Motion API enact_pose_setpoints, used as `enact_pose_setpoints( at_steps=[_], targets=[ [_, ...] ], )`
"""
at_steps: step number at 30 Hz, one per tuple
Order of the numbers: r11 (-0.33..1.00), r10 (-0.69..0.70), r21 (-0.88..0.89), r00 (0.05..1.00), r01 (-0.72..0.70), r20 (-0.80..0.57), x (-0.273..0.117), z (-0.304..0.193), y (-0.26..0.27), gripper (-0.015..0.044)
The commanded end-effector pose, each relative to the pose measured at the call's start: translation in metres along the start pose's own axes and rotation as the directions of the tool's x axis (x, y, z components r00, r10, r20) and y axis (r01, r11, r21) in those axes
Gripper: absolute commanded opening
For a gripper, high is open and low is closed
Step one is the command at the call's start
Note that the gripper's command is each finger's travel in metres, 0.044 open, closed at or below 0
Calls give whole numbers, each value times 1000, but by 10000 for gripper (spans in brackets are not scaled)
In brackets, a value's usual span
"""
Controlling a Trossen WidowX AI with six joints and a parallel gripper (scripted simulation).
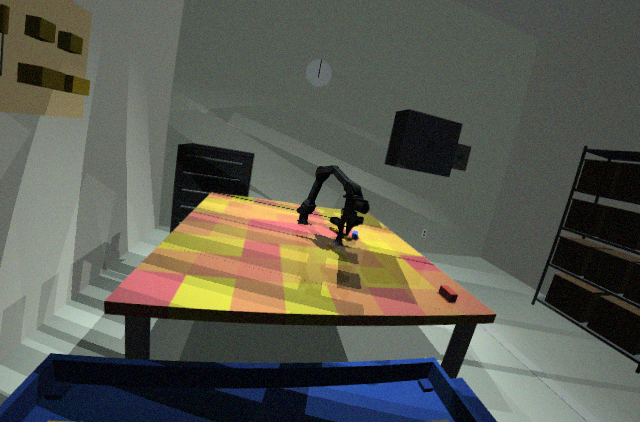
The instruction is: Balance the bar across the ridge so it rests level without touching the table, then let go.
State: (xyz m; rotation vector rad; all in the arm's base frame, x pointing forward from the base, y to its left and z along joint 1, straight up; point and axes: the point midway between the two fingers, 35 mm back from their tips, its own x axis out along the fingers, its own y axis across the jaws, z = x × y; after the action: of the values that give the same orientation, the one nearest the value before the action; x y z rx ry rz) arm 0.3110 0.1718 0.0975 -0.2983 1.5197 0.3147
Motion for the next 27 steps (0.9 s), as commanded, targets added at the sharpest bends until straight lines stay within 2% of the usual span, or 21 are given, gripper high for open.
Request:
enact_pose_setpoints(
  at_steps=[1,2,12,16,24,27],
  targets=[
    [1000,0,0,1000,0,0,0,0,0,185],
    [1000,0,0,1000,0,0,0,0,0,185],
    [1000,0,0,1000,0,0,0,0,0,440],
    [1000,0,0,1000,0,0,-7,1,0,440],
    [1000,1,0,1000,-1,0,-93,2,0,440],
    [1000,1,0,1000,-1,0,-100,0,0,440]
  ],
)
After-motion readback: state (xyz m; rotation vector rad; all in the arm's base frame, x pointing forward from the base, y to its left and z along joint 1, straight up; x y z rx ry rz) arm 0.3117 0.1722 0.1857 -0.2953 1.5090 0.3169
